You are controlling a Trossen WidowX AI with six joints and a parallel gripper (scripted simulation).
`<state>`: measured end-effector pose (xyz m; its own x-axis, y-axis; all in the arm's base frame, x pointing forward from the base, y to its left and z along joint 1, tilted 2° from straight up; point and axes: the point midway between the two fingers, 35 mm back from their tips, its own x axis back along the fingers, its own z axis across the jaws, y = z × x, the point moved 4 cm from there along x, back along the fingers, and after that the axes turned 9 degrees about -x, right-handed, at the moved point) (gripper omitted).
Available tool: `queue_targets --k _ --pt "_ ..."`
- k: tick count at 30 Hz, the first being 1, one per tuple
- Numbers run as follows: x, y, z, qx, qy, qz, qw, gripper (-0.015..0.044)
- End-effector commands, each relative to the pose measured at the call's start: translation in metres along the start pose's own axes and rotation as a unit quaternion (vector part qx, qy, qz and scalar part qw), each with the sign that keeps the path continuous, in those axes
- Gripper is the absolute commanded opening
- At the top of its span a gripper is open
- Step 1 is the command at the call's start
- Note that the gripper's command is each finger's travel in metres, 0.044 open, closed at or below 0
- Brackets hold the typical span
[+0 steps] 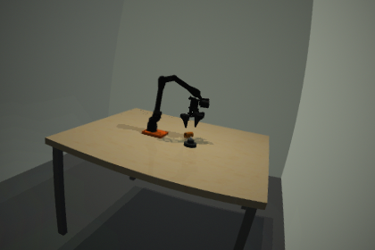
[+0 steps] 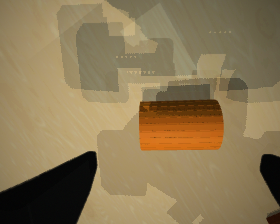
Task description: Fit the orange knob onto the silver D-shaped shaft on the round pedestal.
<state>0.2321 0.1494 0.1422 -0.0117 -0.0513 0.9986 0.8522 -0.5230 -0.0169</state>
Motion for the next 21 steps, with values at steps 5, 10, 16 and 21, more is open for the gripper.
queue_targets --k 5,10,16,21 --pt "0.0037 -0.0015 0.0054 0.53 0.0 -0.001 0.848 0.044" --pt "0.0043 -0.002 0.0066 0.662 0.0 -0.001 0.75 0.044" --pt "0.0046 -0.0021 0.0071 0.714 0.0 -0.001 0.701 0.044" --pt "0.0046 -0.0021 0.0071 0.714 0.0 -0.001 0.701 0.044"
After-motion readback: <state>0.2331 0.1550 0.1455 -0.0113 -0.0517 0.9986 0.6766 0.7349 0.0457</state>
